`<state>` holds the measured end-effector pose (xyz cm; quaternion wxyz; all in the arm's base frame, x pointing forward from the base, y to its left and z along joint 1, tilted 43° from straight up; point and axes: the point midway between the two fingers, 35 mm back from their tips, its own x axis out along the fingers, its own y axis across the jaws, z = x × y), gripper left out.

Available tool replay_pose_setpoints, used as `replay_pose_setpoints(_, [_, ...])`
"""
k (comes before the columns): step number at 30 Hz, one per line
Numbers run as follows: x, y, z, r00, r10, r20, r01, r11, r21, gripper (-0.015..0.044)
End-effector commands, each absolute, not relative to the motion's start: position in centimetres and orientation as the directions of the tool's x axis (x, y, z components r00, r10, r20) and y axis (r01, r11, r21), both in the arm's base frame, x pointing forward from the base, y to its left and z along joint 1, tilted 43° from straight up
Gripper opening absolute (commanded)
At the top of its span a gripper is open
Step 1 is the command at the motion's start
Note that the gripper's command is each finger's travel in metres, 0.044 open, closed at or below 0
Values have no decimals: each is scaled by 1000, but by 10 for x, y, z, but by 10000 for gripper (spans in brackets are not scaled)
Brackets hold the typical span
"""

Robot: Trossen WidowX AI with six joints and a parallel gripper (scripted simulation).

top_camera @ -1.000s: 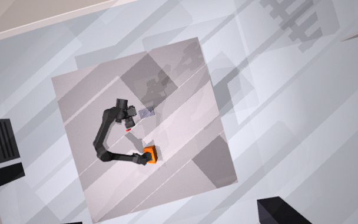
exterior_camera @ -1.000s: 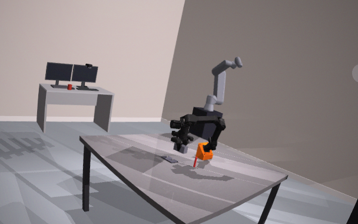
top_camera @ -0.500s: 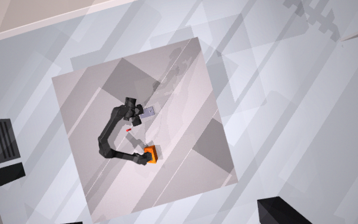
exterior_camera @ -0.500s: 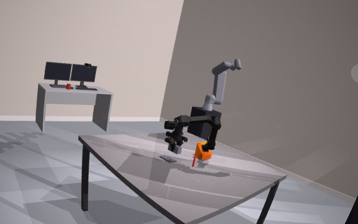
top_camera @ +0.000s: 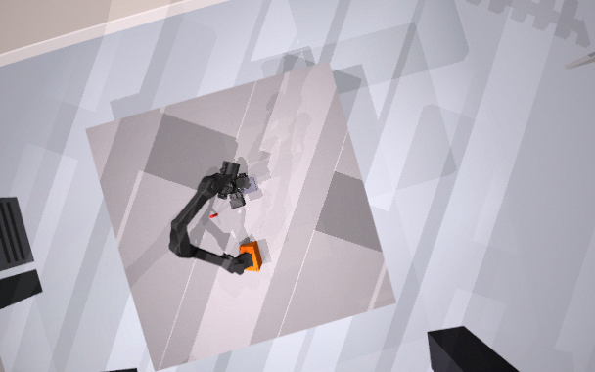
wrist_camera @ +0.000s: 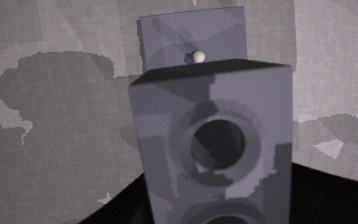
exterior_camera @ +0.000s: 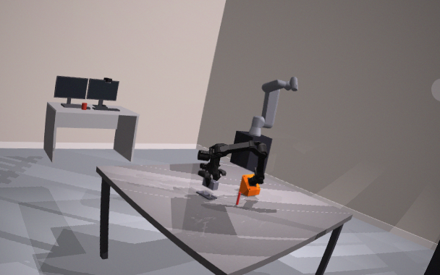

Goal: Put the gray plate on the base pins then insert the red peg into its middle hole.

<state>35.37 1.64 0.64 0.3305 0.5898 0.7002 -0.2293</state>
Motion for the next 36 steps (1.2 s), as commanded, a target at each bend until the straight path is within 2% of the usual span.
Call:
replay_pose_setpoints(1, [351, 11, -7, -87, 672, -736, 979, 194, 62, 0])
replay_pose_setpoints(36, [349, 13, -21, -86, 672, -735, 980, 189, 58, 0])
